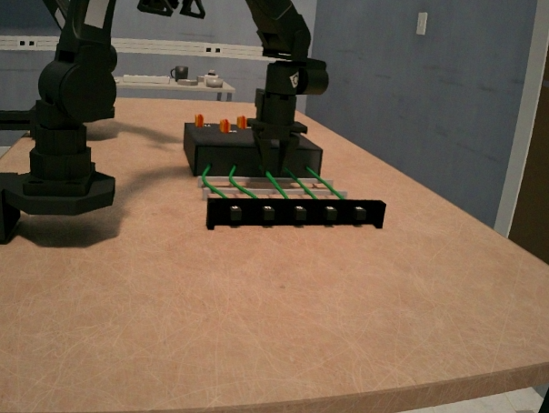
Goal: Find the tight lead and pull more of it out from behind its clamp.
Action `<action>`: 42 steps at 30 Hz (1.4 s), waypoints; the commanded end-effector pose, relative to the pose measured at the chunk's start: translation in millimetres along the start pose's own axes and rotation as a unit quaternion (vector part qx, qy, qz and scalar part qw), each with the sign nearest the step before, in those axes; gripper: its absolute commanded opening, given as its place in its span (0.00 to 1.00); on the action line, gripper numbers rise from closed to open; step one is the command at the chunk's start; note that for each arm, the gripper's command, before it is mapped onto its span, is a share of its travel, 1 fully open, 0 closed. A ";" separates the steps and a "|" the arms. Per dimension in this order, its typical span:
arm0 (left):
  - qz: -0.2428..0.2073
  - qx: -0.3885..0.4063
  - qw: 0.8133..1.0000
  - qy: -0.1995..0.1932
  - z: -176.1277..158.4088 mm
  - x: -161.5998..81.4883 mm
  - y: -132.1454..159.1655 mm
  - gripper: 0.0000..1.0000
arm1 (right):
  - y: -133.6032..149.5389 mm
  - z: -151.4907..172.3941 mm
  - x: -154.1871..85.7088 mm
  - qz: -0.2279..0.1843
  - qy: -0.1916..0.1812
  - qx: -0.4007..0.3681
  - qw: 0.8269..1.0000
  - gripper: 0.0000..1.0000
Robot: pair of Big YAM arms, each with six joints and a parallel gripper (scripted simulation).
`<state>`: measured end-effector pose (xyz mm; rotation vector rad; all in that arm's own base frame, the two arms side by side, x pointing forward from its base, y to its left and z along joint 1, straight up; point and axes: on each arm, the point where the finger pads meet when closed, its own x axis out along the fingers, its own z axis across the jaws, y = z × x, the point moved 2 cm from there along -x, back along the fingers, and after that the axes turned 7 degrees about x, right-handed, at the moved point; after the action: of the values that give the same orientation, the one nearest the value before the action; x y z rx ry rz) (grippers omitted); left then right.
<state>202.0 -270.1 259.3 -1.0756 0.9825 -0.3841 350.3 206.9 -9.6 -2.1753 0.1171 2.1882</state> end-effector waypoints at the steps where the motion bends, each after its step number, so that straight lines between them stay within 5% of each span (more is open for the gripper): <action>1: -0.008 -0.007 1.000 -0.002 0.9 -1.4 -5.9 1.00 | -8.5 -10.2 -18.0 -0.018 0.018 0.017 1.000 0.50; 5: -0.008 -0.007 1.000 -0.002 0.9 -1.4 -5.9 1.00 | 1.4 -6.7 -24.8 -0.044 0.028 0.103 0.993 0.96; 6: -0.008 -0.007 1.000 -0.002 0.9 -1.4 -5.9 1.00 | 2.1 -6.0 -31.4 -0.060 0.033 0.132 0.989 1.00; 12: -0.008 -0.007 1.000 -0.002 0.9 -1.4 -5.9 1.00 | 3.0 -2.4 -52.6 -0.112 0.051 0.222 0.967 1.00; 25: -0.008 -0.007 1.000 -0.002 0.9 -1.4 -5.9 1.00 | 2.7 11.3 -113.9 -0.256 0.093 0.439 0.856 1.00; 27: -0.008 -0.007 1.000 -0.002 0.9 -1.4 -5.9 1.00 | 2.7 11.3 -113.9 -0.256 0.093 0.439 0.856 1.00; 31: -0.008 -0.007 1.000 -0.002 0.9 -1.4 -5.9 1.00 | 4.0 14.0 -129.8 -0.288 0.108 0.482 0.820 1.00; 35: -0.008 -0.007 1.000 -0.002 0.9 -1.4 -5.9 1.00 | 0.6 9.2 -146.2 -0.308 0.124 0.488 0.807 1.00; 42: -0.008 -0.007 1.000 -0.002 0.9 -1.4 -5.9 1.00 | 3.6 7.1 -139.5 -0.297 0.128 0.480 0.815 1.00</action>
<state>202.0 -270.1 259.3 -1.0756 0.9825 -0.3841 337.3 201.2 124.0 -1.5730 0.4053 1.1087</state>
